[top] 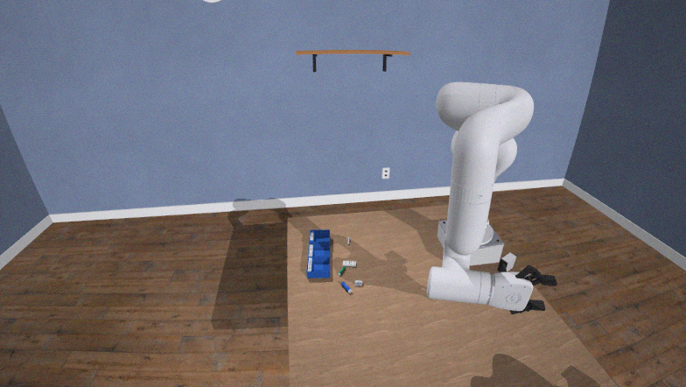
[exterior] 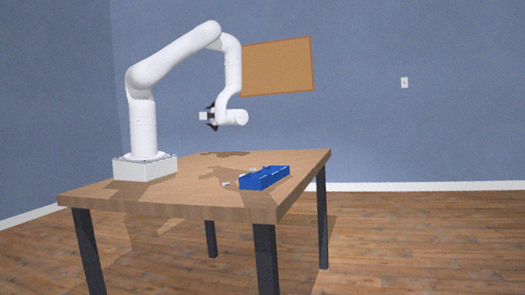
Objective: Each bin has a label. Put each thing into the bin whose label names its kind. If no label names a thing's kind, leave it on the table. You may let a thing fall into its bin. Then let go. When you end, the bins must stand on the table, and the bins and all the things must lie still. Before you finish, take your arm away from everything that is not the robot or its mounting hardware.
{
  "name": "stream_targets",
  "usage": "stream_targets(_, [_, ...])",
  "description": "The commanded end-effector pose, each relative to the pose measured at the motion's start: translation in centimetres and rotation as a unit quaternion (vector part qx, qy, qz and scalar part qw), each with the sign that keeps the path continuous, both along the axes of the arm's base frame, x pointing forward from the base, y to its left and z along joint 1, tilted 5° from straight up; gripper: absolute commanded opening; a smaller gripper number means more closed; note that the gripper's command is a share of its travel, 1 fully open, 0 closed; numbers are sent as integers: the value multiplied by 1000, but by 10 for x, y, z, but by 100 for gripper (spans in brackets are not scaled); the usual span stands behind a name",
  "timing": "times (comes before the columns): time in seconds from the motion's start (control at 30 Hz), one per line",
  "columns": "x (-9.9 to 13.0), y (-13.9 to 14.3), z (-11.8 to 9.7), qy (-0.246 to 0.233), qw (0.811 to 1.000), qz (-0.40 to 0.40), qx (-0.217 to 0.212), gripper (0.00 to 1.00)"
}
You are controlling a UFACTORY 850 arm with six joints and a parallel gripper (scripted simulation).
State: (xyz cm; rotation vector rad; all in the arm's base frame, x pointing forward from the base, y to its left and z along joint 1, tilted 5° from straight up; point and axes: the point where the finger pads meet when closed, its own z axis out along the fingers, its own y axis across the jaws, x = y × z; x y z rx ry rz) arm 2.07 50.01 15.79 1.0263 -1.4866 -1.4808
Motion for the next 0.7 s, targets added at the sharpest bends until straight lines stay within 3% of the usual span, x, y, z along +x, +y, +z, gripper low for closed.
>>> stream_targets(0.0, [0, 0, 1, 0, 1000, 0, 1, 100])
stream_targets(0.53, [0, 0, 1, 0, 1000, 0, 1, 100])
stream_targets(0.57, [1, 0, -8, 0, 1000, 0, 1, 7])
stream_targets(0.67, [2, 0, -26, 0, 1000, 0, 1, 7])
